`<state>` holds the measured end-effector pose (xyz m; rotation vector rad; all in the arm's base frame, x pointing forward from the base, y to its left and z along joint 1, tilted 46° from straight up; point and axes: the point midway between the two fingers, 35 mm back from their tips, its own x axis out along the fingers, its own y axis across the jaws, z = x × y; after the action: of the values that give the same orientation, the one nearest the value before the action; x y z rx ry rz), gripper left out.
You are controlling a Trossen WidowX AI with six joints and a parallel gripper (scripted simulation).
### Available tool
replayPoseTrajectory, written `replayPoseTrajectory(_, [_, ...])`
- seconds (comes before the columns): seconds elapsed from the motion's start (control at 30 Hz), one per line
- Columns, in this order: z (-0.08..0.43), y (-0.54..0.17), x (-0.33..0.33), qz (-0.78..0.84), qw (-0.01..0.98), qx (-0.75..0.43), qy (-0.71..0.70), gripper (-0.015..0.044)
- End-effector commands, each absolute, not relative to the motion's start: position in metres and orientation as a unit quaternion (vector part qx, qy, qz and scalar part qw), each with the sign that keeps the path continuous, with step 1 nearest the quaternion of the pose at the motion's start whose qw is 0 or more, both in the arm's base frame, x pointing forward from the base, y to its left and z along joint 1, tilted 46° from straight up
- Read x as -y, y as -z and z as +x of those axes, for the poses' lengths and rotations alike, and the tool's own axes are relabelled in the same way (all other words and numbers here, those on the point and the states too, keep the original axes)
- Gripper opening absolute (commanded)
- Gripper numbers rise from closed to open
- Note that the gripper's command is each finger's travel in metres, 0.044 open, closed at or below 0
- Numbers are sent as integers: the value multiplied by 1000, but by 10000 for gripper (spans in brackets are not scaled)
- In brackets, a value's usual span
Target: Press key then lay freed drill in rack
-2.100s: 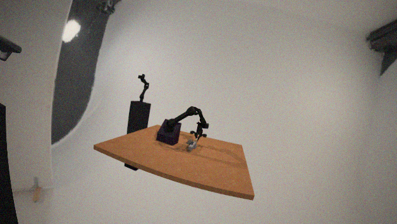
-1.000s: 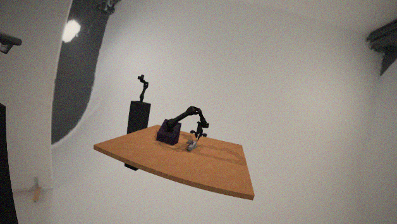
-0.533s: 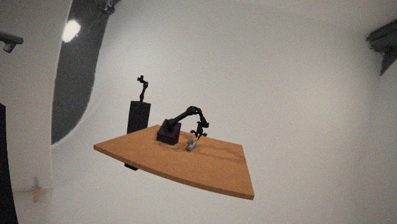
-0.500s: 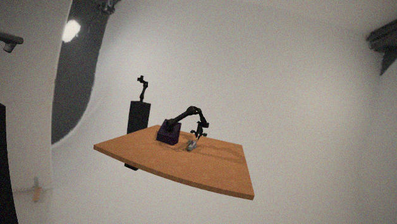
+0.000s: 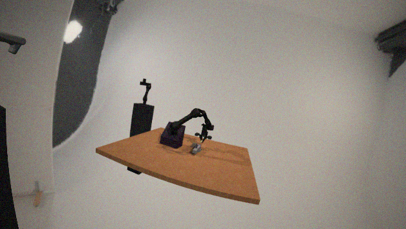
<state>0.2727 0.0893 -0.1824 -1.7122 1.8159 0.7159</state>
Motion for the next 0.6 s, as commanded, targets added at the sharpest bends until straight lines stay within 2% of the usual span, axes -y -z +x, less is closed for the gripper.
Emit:
replayPoseTrajectory(0.0, [273,181,-92,-634,272,-673,-266,0])
replayPoseTrajectory(0.57, [274,179,-96,-634,272,-673,-266,0])
